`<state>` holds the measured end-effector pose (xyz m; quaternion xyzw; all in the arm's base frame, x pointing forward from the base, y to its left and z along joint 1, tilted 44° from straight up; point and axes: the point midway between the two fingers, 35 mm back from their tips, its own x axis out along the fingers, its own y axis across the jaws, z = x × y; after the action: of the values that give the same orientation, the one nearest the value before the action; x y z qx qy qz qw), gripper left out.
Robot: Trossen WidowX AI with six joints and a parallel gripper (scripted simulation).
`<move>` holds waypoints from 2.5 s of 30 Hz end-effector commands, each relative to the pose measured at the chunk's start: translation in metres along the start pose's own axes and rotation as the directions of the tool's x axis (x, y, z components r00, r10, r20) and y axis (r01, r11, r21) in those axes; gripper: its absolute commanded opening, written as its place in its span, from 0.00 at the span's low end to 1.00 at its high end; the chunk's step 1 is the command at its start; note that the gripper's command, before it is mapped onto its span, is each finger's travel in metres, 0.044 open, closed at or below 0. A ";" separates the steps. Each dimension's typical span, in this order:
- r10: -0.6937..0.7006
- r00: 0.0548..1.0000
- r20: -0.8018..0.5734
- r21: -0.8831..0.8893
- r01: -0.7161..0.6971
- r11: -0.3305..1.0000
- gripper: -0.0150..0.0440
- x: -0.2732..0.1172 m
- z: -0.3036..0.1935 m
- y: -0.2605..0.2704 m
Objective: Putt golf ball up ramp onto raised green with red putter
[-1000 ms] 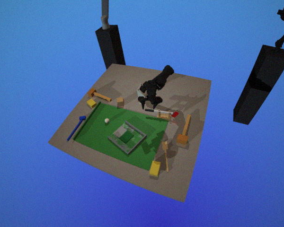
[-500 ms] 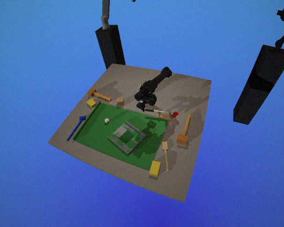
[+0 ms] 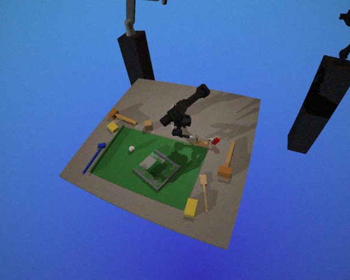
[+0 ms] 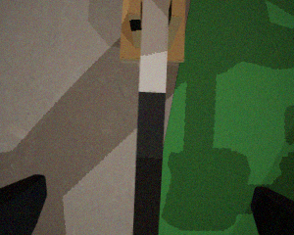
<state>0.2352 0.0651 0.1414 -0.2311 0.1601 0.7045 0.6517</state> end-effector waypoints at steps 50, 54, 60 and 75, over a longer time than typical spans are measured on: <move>0.002 1.000 0.012 -0.019 -0.002 1.000 0.47 0.066 -0.015 0.000; 0.002 1.000 0.012 -0.019 -0.002 1.000 0.32 0.066 -0.015 0.000; 0.001 1.000 0.011 -0.018 -0.001 1.000 0.25 0.065 -0.015 0.000; -0.034 0.999 -0.012 0.102 0.035 0.994 0.25 -0.011 0.002 -0.002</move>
<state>0.2388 0.0683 0.1357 -0.2103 0.1887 0.6868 0.6697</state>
